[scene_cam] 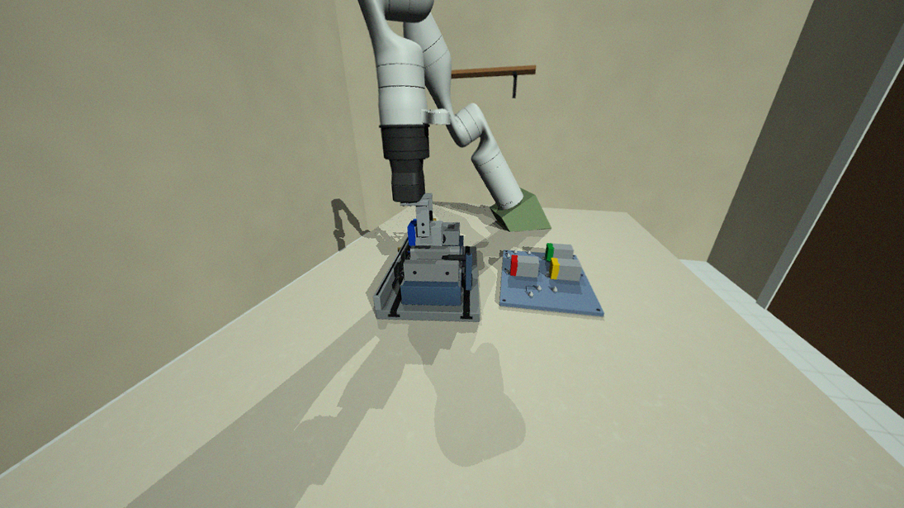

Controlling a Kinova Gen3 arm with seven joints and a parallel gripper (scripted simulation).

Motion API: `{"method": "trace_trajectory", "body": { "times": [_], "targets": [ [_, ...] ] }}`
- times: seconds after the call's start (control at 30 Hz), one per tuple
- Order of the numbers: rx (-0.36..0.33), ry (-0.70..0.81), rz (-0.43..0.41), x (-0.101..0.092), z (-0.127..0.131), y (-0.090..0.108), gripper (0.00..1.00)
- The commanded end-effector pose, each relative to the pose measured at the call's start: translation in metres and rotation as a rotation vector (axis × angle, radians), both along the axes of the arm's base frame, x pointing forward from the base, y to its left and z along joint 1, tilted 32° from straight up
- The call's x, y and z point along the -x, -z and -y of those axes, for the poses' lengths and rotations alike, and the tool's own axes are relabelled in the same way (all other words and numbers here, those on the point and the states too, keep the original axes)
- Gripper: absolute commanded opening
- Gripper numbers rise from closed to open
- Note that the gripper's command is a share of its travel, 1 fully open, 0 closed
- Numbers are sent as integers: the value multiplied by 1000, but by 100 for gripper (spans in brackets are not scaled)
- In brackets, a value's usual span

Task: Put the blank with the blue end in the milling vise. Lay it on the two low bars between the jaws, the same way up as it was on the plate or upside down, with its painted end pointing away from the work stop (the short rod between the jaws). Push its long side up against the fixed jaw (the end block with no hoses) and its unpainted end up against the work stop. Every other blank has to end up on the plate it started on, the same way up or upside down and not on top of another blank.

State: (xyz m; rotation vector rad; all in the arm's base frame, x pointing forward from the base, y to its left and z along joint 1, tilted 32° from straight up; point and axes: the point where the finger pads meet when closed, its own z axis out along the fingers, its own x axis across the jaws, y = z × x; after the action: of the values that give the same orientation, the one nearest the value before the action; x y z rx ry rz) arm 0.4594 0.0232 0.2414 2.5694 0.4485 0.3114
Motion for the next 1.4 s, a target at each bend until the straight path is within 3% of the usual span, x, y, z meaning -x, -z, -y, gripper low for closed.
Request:
{"method": "trace_trajectory", "body": {
  "times": [0.0,1.17,1.37],
  "targets": [
    [-1,-2,1,0,-1,0,0],
    [-1,-2,1,4,-3,1,0],
    [-1,-2,1,1,2,12,0]
  ]
}}
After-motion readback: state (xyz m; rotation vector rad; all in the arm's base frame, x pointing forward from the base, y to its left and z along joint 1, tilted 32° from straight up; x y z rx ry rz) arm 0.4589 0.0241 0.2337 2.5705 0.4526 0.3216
